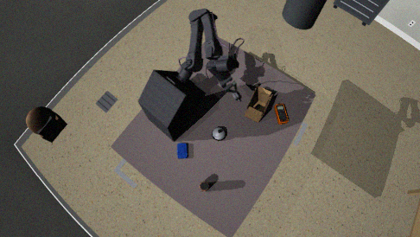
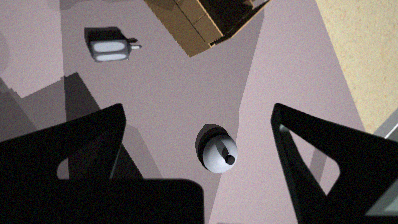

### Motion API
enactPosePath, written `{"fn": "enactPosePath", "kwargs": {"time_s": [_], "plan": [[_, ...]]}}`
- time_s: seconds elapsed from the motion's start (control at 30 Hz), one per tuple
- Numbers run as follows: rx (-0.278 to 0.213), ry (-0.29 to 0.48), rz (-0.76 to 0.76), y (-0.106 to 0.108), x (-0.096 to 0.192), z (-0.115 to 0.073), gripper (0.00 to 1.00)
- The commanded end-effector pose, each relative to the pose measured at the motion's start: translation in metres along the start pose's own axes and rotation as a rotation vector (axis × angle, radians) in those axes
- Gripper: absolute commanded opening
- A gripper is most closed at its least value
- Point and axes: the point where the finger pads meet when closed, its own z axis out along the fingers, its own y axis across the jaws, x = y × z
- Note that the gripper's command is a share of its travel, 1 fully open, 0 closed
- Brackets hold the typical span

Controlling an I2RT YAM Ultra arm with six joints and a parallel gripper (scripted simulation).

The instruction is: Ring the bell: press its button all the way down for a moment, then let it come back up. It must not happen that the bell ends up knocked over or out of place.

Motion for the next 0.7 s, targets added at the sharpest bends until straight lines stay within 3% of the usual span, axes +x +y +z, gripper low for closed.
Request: {"fn": "enactPosePath", "kwargs": {"time_s": [0.0, 0.67], "plan": [[0.004, -0.004, -0.004, -0.0019, -0.0021, -0.0007, 1.00], [0.003, 0.005, 0.011, -0.0064, -0.0053, 0.0002, 1.00]]}}
